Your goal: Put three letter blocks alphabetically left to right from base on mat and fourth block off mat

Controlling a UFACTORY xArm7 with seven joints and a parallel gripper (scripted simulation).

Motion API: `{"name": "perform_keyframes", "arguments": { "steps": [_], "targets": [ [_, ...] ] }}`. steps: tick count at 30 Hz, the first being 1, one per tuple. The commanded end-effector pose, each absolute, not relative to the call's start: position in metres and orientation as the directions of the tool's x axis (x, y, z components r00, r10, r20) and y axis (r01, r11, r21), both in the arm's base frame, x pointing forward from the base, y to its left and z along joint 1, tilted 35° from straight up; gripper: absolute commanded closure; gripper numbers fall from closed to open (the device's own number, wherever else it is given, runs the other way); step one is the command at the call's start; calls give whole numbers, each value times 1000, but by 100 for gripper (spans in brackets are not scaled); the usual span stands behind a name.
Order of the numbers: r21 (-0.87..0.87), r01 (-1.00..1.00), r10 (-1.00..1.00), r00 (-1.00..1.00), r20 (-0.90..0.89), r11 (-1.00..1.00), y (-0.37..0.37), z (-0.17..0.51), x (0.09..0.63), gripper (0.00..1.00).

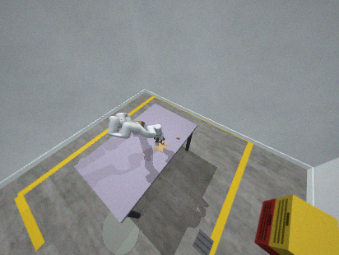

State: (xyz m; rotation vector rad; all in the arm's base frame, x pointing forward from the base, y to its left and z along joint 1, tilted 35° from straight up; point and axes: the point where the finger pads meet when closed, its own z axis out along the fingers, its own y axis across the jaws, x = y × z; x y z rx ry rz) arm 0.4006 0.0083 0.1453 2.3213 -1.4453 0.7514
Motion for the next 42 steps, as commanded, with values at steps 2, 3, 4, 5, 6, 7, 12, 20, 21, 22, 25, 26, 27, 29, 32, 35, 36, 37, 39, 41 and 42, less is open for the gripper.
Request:
{"name": "perform_keyframes", "arguments": {
  "steps": [2, 3, 4, 5, 6, 7, 12, 20, 21, 22, 25, 26, 27, 29, 32, 35, 36, 37, 39, 41, 42],
  "targets": [
    [-19, -892, -733, 360, 577, -452, 10, 147, 402, 73],
    [-13, -888, -728, 369, 577, -460, 9, 147, 401, 73],
    [-2, -881, -720, 384, 578, -473, 9, 147, 401, 73],
    [13, -871, -707, 408, 578, -492, 7, 148, 401, 73],
    [34, -855, -688, 439, 577, -517, 6, 149, 401, 73],
    [60, -834, -664, 478, 575, -548, 4, 150, 400, 73],
    [110, -789, -613, 548, 568, -604, 1, 152, 400, 73],
    [257, -616, -431, 738, 519, -745, -10, 158, 397, 73],
    [273, -594, -409, 756, 511, -757, -11, 159, 397, 73],
    [287, -572, -387, 773, 503, -769, -12, 159, 396, 73],
    [330, -502, -318, 820, 476, -800, -15, 161, 395, 73],
    [344, -477, -294, 834, 466, -809, -16, 162, 395, 73],
    [357, -453, -271, 848, 456, -817, -17, 162, 395, 73],
    [357, -453, -271, 848, 456, -817, -17, 162, 395, 73],
    [411, -344, -167, 898, 408, -844, -22, 164, 393, 73],
    [444, -266, -95, 924, 371, -856, -25, 166, 392, 73],
    [455, -238, -69, 931, 357, -858, -26, 166, 392, 73],
    [464, -212, -45, 938, 344, -860, -27, 167, 391, 73],
    [479, -169, -7, 946, 323, -861, -29, 167, 391, 73],
    [484, -156, 5, 949, 316, -861, -29, 168, 390, 73],
    [484, -155, 6, 949, 316, -861, -30, 168, 390, 73]
  ]
}}
